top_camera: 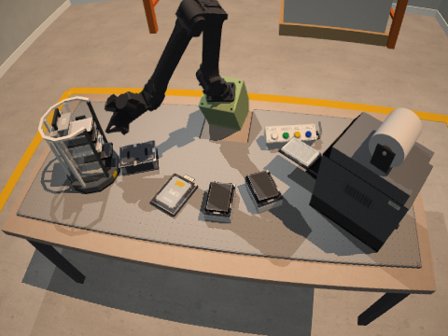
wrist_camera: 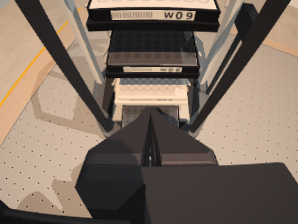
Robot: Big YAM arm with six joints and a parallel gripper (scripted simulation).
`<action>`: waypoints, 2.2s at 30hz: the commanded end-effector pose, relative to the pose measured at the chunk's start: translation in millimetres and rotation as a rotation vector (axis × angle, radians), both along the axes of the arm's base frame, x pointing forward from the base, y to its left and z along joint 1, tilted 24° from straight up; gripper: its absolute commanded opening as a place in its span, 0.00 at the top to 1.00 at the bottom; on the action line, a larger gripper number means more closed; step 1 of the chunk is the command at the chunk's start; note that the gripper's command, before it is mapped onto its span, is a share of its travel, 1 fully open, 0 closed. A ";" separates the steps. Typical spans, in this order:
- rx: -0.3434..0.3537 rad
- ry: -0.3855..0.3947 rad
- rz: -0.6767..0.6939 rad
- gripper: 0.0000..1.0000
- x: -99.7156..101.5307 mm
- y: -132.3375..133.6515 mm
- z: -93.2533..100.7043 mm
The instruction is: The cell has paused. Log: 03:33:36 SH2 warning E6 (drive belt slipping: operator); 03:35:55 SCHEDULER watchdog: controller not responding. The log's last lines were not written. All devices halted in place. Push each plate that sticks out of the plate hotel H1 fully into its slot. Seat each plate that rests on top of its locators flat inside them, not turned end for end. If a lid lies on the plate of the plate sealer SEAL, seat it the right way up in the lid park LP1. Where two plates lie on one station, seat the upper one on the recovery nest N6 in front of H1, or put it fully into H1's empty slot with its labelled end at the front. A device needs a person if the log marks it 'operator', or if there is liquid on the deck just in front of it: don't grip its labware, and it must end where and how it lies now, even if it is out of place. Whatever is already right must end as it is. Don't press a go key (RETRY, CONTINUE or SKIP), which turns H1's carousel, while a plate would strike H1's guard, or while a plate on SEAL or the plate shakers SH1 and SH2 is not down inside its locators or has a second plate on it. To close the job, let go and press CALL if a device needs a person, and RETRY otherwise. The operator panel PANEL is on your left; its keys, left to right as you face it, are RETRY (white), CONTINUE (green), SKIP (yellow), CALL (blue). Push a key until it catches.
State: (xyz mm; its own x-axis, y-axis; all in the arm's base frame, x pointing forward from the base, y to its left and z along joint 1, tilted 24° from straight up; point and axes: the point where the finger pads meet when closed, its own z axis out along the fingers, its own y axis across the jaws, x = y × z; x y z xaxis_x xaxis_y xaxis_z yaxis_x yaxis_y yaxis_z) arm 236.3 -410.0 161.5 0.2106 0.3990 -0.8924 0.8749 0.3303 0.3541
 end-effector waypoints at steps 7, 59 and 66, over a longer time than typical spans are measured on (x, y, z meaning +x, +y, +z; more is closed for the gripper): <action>-0.025 -0.026 0.005 1.00 0.3 15.6 7.3; 0.004 -0.007 0.005 1.00 -21.8 86.4 -17.6; -0.010 -0.021 0.004 1.00 -14.9 79.6 -17.4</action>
State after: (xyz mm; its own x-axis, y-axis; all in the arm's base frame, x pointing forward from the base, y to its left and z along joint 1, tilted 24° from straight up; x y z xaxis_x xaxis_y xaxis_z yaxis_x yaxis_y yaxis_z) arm 212.8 -327.1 143.5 0.2139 0.3955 -0.8932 0.8739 0.3311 0.3559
